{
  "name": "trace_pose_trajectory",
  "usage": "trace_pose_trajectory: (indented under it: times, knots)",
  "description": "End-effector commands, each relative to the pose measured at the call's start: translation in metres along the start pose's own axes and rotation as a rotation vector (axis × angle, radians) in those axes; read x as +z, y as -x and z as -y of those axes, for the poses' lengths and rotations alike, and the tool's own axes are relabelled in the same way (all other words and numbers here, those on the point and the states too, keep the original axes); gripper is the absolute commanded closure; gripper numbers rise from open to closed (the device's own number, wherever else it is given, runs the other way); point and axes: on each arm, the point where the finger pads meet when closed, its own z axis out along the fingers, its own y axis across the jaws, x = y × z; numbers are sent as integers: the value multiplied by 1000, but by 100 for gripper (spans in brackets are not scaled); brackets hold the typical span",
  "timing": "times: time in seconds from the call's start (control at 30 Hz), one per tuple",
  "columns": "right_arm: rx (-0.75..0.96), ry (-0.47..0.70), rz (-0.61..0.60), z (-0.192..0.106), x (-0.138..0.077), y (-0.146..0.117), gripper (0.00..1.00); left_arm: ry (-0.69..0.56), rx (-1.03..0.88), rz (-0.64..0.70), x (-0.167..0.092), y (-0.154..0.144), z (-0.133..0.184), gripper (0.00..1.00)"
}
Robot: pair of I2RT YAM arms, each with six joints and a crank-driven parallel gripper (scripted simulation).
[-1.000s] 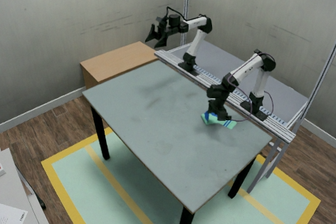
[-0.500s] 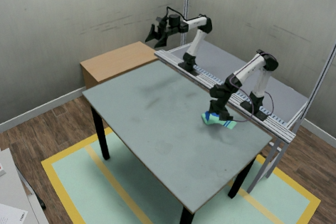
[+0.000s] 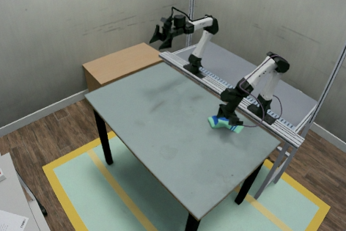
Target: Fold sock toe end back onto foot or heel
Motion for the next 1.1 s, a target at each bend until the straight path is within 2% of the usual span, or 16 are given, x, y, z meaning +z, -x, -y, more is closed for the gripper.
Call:
trace_pose_trajectory:
  times: [0.0, 0.03, 0.2, 0.27, 0.33, 0.53, 0.6, 0.63, 0.83, 0.93, 0.97, 1.07]
  knots:
    - [1, -5, 18, 1, -1, 7, 0, -31, 8, 0, -2, -1, 9, 98]
    - [1, -5, 18, 1, -1, 7, 0, -90, 9, -4, 0, 0, 6, 98]
    - [1, -5, 18, 1, -1, 7, 0, -140, 9, -3, 8, 0, -6, 98]
    - [1, -5, 18, 1, -1, 7, 0, -77, 5, -6, 9, 0, -13, 98]
    - [1, -5, 18, 1, -1, 7, 0, -97, 13, -7, 6, -1, 1, 98]
    - [1, -5, 18, 1, -1, 7, 0, -97, 16, -10, 7, -4, 2, 98]
    - [1, -5, 18, 1, -1, 7, 0, -90, 7, -4, 7, -1, -6, 98]
    - [1, -5, 18, 1, -1, 7, 0, -91, 9, -7, 18, -1, -16, 98]
    - [1, -5, 18, 1, -1, 7, 0, -100, 6, -6, 27, -1, -26, 98]
    - [1, -5, 18, 1, -1, 7, 0, -122, 13, 0, 20, -2, -8, 98]
    - [1, -5, 18, 1, -1, 7, 0, -99, 13, 0, 24, -2, -18, 98]
    - [1, -5, 18, 1, -1, 7, 0, -91, 12, 0, 25, -2, -21, 98]
